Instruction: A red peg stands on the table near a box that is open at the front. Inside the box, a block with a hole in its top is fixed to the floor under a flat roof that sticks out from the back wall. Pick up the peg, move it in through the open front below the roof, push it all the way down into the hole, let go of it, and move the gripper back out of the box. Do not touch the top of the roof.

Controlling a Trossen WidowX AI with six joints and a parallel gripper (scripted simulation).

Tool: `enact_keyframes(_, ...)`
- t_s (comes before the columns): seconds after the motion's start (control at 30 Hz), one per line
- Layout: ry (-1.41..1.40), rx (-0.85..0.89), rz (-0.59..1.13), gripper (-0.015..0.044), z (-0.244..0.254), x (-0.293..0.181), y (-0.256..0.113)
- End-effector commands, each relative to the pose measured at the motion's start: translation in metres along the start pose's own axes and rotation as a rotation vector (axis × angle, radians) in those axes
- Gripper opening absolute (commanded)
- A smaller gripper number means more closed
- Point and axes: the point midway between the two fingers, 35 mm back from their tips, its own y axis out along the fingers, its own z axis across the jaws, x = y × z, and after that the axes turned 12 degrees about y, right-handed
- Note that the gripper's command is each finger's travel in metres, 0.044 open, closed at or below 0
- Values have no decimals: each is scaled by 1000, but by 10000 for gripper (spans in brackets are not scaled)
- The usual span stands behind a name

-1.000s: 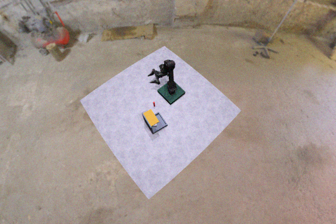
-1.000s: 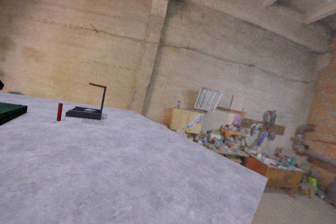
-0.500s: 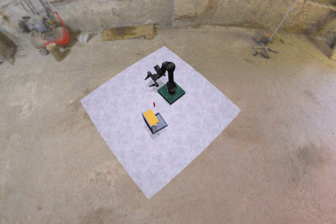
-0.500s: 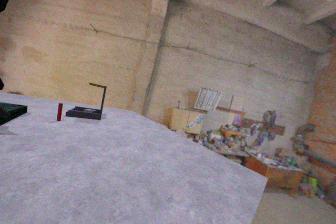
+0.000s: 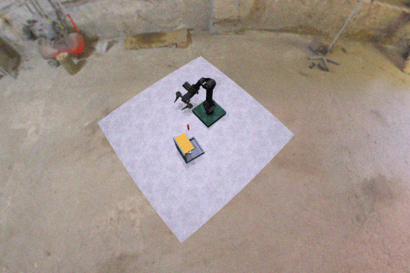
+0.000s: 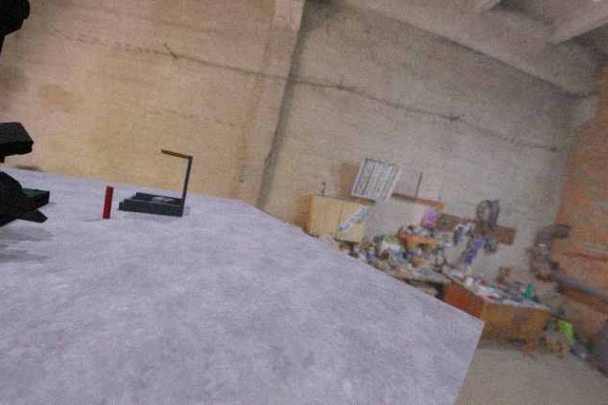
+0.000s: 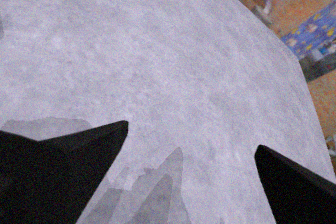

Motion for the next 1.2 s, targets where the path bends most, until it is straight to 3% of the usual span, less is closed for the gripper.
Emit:
enact_keyframes(0.0, -75, 29, 32, 440, 7, 5, 6)
enact_keyframes(1.17, -858, 250, 231, 440, 67, 52, 44)
